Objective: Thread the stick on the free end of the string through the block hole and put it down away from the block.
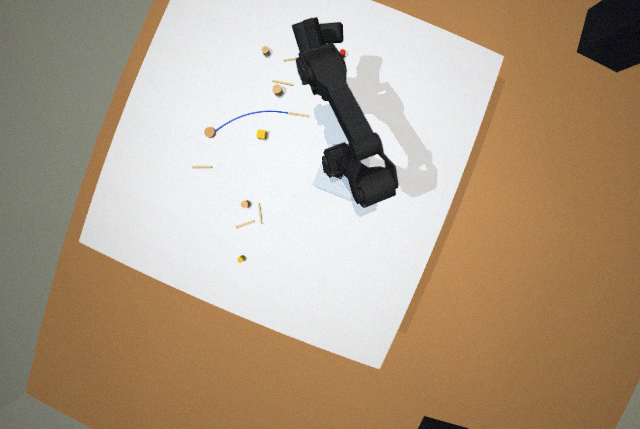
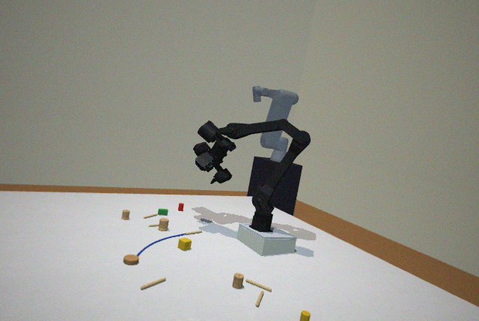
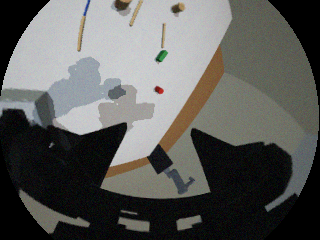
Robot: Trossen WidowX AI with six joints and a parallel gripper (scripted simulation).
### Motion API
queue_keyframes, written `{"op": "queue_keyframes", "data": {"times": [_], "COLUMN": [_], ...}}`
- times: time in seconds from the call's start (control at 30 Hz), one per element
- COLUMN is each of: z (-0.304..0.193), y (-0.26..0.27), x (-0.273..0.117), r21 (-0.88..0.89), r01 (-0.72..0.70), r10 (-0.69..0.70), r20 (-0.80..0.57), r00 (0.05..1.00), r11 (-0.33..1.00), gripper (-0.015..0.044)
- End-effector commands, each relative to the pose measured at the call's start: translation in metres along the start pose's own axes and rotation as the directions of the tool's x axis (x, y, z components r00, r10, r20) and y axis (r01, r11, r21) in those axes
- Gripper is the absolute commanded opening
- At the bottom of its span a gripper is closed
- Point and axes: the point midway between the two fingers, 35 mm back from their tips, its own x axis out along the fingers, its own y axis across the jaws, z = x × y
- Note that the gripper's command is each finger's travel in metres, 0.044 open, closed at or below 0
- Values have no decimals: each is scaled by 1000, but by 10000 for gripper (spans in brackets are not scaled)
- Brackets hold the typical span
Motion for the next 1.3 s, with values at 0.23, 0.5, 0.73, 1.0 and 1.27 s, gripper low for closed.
{"op": "queue_keyframes", "data": {"times": [0.23, 0.5, 0.73, 1.0, 1.27], "z": [176, 251, 268, 268, 267], "y": [61, 143, 174, 174, 173], "x": [-32, -70, -83, -83, -82], "r21": [-576, -845, -906, -906, -903], "r01": [-40, 26, 58, 58, 55], "r10": [281, 506, 576, 576, 570], "r20": [337, 344, 315, 315, 315], "r00": [899, 791, 754, 754, 759], "r11": [817, 535, 418, 418, 426], "gripper": [440, 440, 440, 440, 440]}}
